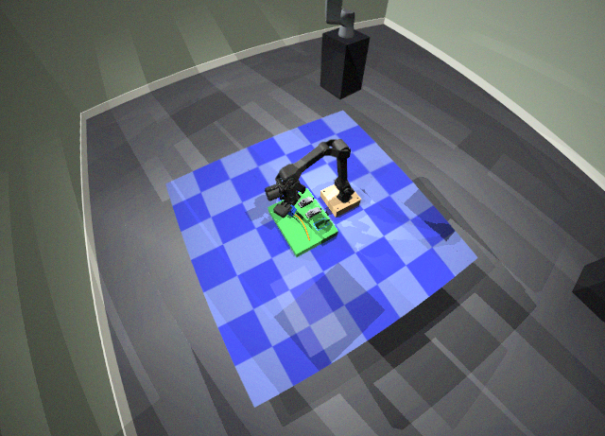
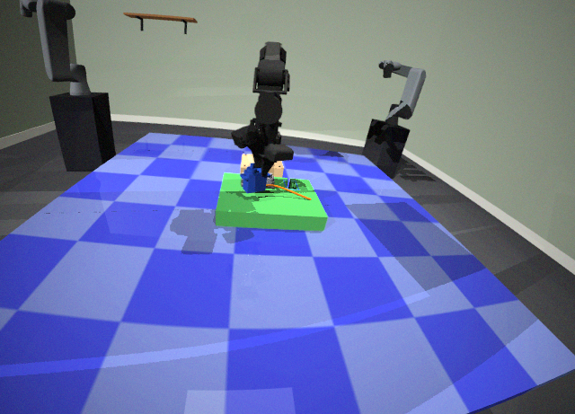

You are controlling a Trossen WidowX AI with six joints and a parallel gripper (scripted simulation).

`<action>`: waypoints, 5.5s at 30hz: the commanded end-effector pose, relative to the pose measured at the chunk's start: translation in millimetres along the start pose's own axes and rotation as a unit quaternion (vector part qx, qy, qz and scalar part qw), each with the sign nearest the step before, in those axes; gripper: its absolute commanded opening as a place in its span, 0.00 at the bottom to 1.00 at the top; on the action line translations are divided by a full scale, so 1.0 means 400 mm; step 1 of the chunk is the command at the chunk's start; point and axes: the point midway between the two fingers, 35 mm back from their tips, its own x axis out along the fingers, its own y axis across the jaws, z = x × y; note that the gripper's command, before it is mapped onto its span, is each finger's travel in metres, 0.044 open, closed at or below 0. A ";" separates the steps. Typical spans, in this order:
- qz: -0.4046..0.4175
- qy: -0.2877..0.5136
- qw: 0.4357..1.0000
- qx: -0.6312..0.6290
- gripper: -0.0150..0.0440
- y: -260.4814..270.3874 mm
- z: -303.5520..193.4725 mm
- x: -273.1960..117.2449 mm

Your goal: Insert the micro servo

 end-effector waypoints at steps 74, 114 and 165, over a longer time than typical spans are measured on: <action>0.005 -0.002 0.238 -0.971 0.25 0.080 -0.170 -0.001; 0.004 -0.004 -0.439 -0.899 0.25 0.103 -0.262 -0.001; 0.006 -0.002 0.032 -0.999 0.25 0.105 -0.272 -0.001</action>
